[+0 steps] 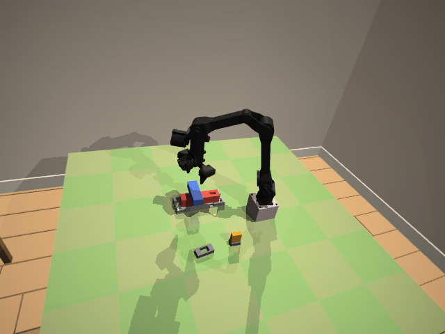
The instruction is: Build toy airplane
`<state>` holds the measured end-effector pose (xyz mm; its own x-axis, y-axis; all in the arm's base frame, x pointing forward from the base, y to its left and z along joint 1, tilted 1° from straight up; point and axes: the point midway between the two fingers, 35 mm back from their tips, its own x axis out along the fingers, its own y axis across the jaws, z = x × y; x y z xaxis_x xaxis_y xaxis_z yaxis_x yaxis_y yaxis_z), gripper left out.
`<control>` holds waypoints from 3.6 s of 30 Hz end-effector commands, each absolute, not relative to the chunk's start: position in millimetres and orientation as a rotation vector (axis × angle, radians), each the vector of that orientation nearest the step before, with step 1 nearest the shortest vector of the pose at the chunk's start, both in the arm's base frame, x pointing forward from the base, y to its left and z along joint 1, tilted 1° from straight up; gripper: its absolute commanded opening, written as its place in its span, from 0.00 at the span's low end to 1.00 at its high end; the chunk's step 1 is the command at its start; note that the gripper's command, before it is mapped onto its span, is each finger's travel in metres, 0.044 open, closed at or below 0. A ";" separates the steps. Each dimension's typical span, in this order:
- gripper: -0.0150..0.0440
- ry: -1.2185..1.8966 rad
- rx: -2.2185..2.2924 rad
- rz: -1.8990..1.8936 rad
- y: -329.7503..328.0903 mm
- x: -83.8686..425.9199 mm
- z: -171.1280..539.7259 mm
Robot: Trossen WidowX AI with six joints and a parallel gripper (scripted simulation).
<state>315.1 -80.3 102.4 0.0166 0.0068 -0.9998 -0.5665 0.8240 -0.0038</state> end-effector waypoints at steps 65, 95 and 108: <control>1.00 1.565 -0.071 0.105 159.9 160.3 25.9; 1.00 1.566 -0.072 0.105 160.5 159.9 -22.5; 0.56 1.566 -0.072 0.105 160.3 159.6 -24.7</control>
